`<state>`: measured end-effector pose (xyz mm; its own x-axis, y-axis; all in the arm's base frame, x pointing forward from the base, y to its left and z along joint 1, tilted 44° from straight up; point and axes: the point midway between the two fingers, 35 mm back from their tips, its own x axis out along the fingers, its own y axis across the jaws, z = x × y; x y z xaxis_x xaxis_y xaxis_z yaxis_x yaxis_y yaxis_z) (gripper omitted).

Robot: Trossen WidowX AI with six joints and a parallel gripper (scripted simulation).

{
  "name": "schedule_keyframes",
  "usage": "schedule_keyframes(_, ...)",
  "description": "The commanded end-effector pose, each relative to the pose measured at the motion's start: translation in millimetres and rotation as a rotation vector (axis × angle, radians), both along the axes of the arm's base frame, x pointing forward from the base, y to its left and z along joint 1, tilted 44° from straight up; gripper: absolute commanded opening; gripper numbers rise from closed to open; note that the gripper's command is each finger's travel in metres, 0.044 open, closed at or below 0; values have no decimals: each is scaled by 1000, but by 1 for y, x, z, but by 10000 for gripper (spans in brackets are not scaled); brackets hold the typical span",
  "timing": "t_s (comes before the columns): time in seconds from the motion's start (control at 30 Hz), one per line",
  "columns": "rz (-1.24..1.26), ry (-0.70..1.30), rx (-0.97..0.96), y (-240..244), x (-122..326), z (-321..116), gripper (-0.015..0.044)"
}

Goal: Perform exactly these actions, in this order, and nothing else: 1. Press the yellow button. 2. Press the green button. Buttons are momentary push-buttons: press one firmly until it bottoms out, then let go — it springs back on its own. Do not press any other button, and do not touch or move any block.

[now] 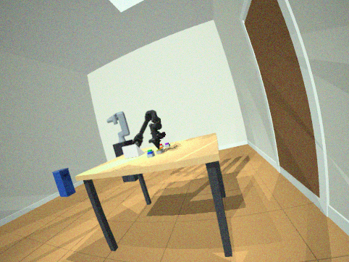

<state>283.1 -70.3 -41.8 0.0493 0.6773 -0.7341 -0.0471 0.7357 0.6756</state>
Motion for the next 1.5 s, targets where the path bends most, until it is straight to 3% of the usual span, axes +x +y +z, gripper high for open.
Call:
schedule_keyframes(0.0, -3, 0, 5, 1, 0, 0, 20)
schedule_keyframes(0.33, 0, 0, 0, -2, 0, 2, 20)
schedule_keyframes(0.77, -3, 2, 1, -63, -4, 68, 20)
schedule_keyframes(0.9, -3, 3, 0, -64, -13, 69, 20)
schedule_keyframes(1.17, -3, 8, 2, -48, -102, 76, 20)
schedule_keyframes(1.3, -3, 8, 2, -46, -104, 75, 20)
schedule_keyframes(1.47, -3, 7, 3, -11, -101, 37, 20)
